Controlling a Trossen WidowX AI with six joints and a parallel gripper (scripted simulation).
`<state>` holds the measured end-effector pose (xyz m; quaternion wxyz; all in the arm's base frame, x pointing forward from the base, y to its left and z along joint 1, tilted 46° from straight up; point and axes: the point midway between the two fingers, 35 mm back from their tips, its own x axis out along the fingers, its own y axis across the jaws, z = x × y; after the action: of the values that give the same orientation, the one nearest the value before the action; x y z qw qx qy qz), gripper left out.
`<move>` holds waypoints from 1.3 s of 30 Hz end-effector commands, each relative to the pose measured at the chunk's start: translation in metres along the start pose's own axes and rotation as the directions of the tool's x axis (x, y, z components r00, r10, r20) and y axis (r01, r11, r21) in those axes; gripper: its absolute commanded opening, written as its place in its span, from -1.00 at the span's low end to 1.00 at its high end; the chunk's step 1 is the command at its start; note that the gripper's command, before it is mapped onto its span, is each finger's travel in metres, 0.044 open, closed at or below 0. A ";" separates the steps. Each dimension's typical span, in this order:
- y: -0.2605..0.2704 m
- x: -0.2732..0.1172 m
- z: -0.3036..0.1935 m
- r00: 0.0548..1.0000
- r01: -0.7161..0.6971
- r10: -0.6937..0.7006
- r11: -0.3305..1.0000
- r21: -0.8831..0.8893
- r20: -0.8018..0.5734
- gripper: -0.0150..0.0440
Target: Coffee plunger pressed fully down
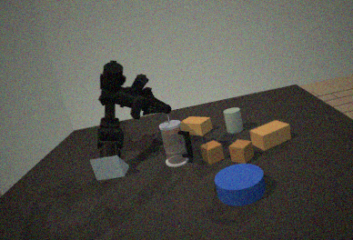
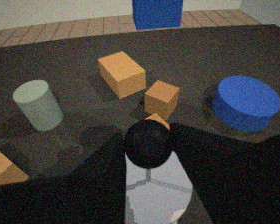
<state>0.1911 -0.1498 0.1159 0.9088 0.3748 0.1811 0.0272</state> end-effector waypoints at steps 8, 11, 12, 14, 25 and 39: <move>0.001 0.013 -0.019 0.999 -0.001 0.002 0.999 0.032 -0.036 -0.09; 0.000 0.014 -0.018 0.999 -0.002 0.003 0.999 0.032 -0.036 -0.09; 0.000 0.014 -0.017 0.999 -0.002 0.003 0.999 0.032 -0.036 -0.09; 0.000 0.015 -0.017 0.999 -0.002 0.003 1.000 0.031 -0.036 -0.09; -0.001 0.016 -0.015 0.999 -0.002 0.003 1.000 0.031 -0.036 -0.09; -0.003 0.015 -0.011 1.000 -0.002 0.003 1.000 0.020 -0.024 -0.09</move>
<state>0.2012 -0.1413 0.1020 0.9027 0.3839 0.1919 0.0311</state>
